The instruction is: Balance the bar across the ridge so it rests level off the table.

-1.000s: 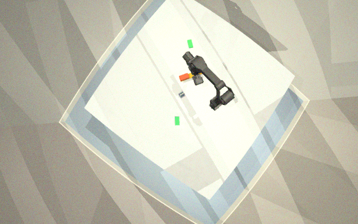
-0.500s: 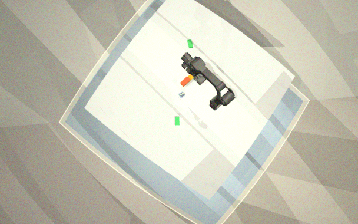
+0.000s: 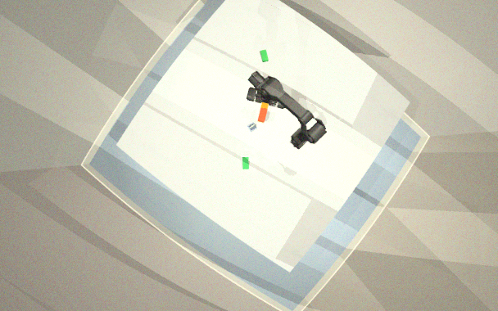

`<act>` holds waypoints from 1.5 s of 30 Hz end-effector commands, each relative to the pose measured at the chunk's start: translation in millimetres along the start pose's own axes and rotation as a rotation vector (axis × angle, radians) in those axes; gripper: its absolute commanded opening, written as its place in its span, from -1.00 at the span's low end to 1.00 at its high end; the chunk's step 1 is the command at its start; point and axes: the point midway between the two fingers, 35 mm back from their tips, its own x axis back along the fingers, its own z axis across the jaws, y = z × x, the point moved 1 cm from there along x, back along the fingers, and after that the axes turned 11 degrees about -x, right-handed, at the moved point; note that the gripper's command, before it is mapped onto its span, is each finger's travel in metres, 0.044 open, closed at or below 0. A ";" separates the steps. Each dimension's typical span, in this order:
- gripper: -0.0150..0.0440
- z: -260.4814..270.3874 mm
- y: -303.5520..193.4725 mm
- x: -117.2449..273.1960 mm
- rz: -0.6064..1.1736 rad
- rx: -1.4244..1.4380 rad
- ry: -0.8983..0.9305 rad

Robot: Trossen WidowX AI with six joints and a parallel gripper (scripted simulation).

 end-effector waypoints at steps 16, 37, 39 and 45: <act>-0.49 7.1 -20.8 0.5 0.000 0.763 0.000; -0.49 18.4 -46.6 1.0 0.001 1.598 0.003; -0.49 19.5 -49.4 1.1 0.002 1.677 0.003; -0.49 22.8 -58.6 1.2 0.002 1.916 0.005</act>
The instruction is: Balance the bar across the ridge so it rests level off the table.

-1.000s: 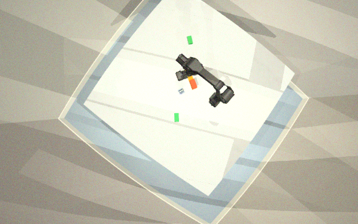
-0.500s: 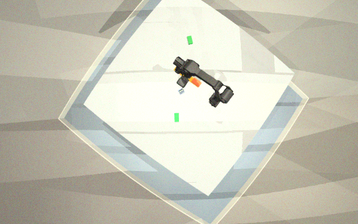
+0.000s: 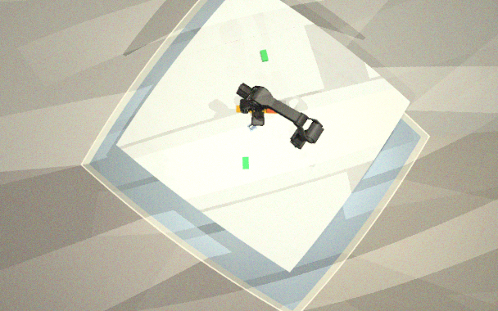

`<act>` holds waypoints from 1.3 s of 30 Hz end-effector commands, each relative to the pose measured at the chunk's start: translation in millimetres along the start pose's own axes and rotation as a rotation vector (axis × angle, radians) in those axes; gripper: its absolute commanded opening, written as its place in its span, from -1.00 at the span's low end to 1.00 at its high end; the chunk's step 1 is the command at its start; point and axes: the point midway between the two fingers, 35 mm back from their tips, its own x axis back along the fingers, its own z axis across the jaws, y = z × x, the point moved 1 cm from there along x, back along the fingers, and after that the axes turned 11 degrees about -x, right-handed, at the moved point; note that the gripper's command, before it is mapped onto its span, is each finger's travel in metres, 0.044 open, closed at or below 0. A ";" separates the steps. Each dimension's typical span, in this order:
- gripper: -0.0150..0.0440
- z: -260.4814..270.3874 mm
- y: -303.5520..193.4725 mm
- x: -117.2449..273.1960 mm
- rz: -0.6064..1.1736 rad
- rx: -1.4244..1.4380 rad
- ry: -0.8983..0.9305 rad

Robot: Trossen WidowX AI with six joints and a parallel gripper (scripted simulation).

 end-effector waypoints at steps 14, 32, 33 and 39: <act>-0.49 27.2 15.2 2.7 -0.006 0.684 -0.005; -0.49 66.2 21.0 3.0 -0.008 1.399 -0.004; -0.49 68.7 20.7 3.0 -0.008 1.439 -0.004; -0.49 83.3 17.5 3.2 -0.009 1.677 -0.003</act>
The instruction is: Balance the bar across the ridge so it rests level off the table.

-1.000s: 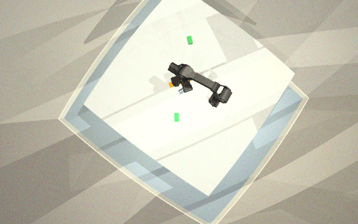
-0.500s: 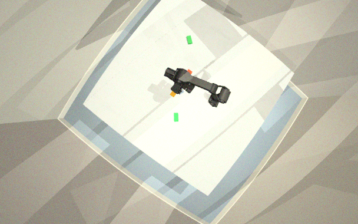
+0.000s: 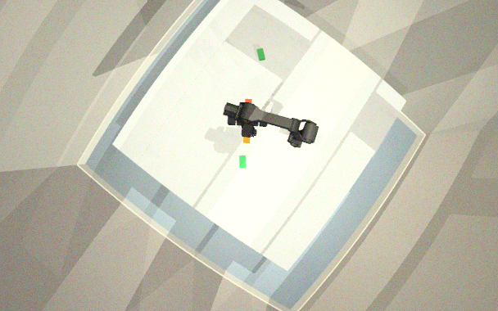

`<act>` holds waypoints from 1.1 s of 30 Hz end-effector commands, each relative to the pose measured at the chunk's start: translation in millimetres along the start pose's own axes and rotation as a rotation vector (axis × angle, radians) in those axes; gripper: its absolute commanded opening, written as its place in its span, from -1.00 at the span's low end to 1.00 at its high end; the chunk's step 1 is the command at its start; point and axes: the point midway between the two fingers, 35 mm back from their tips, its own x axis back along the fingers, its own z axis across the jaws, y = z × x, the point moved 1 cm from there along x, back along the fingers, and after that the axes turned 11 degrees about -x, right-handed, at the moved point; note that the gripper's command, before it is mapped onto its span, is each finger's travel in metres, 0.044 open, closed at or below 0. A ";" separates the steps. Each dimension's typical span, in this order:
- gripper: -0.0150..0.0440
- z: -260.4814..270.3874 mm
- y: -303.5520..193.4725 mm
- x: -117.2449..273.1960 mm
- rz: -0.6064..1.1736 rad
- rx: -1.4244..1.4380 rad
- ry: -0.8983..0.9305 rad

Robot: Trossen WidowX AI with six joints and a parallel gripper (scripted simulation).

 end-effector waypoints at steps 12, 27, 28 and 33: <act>-0.49 24.2 31.1 1.5 0.000 0.578 -0.001; -0.49 28.7 28.8 -15.4 0.000 0.583 -0.001; -0.49 28.7 28.7 -17.0 0.000 0.583 -0.001; -0.49 29.3 28.0 -25.3 0.000 0.584 -0.001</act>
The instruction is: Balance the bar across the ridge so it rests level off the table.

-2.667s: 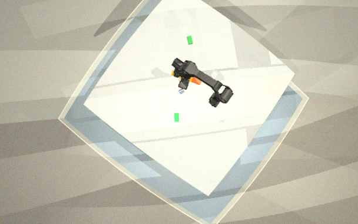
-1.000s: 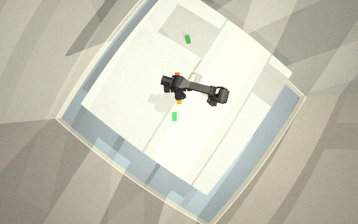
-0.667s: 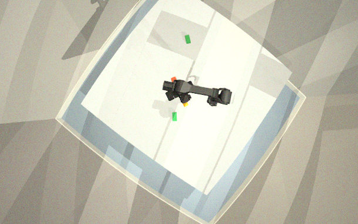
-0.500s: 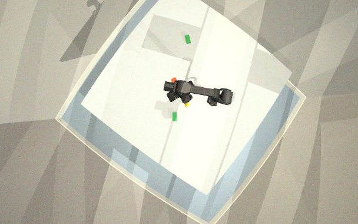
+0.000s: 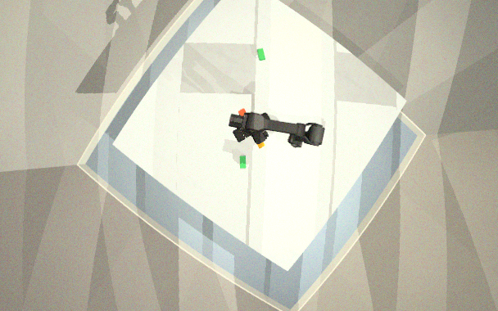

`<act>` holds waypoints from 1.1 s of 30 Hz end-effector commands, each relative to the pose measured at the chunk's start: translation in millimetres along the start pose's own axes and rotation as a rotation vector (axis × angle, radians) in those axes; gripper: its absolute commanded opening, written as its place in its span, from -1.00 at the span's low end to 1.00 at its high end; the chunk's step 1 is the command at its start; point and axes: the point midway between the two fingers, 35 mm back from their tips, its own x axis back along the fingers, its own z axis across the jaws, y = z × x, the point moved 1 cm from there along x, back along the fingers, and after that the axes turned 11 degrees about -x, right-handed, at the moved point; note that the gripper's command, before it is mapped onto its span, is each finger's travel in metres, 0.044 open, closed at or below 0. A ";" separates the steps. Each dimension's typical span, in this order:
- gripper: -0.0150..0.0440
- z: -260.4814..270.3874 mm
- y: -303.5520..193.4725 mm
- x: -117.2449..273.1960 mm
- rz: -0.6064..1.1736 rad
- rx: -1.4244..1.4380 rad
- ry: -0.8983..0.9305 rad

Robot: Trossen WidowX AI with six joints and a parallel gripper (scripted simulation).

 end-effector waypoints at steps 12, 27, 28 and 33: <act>-0.49 3.5 -0.6 -22.5 0.002 0.004 0.001; -0.49 3.6 -0.8 -22.2 0.002 0.004 0.001; -0.49 3.6 -0.8 -22.3 0.002 0.004 0.001; -0.49 3.6 -0.8 -22.7 0.002 0.004 0.001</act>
